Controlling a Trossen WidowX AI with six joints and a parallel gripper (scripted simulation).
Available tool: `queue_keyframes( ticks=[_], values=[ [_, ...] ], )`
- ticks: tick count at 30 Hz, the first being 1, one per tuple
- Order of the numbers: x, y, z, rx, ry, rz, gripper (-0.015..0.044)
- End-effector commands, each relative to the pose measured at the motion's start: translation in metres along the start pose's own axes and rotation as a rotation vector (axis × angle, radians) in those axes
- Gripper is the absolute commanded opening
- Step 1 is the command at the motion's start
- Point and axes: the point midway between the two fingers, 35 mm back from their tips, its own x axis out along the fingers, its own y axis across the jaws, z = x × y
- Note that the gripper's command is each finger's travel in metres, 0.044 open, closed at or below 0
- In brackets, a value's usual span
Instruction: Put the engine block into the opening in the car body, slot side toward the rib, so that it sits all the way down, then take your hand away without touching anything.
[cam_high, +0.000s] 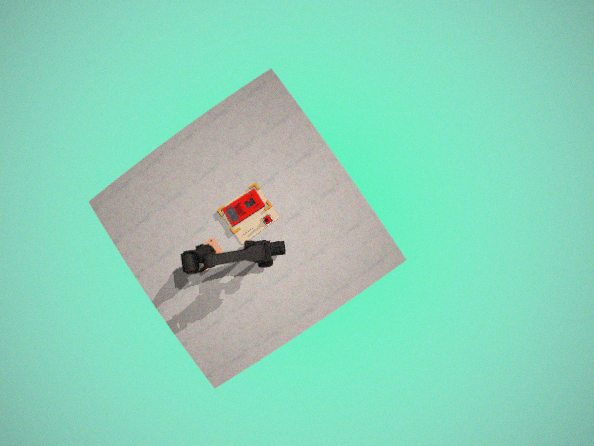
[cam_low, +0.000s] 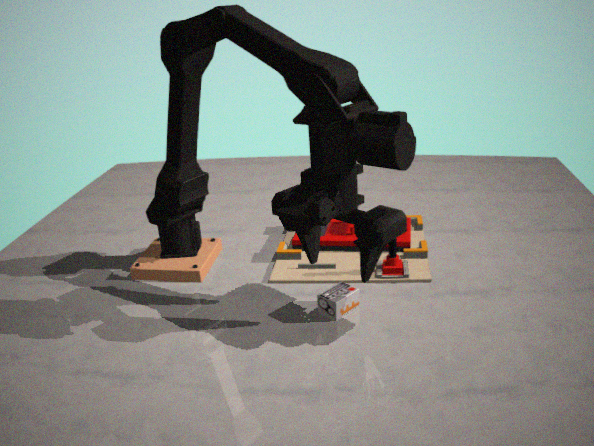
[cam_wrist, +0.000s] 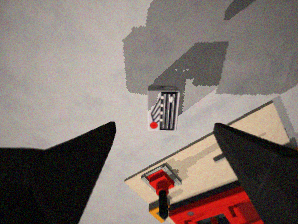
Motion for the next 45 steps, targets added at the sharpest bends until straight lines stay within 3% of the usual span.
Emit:
queue_keyframes(
  ticks=[1, 25, 36, 43, 45],
  values=[
    [0.005, -0.001, 0.001, 0.009, -0.005, -0.002, 0.044],
    [0.042, -0.001, 0.002, 0.009, -0.005, -0.002, 0.044],
    [0.042, -0.001, 0.002, 0.009, -0.005, -0.002, 0.0151],
    [0.042, -0.001, 0.002, 0.009, -0.005, -0.002, 0.0105],
    [0.042, -0.001, 0.002, 0.009, -0.005, -0.002, 0.0052]
  ],
)
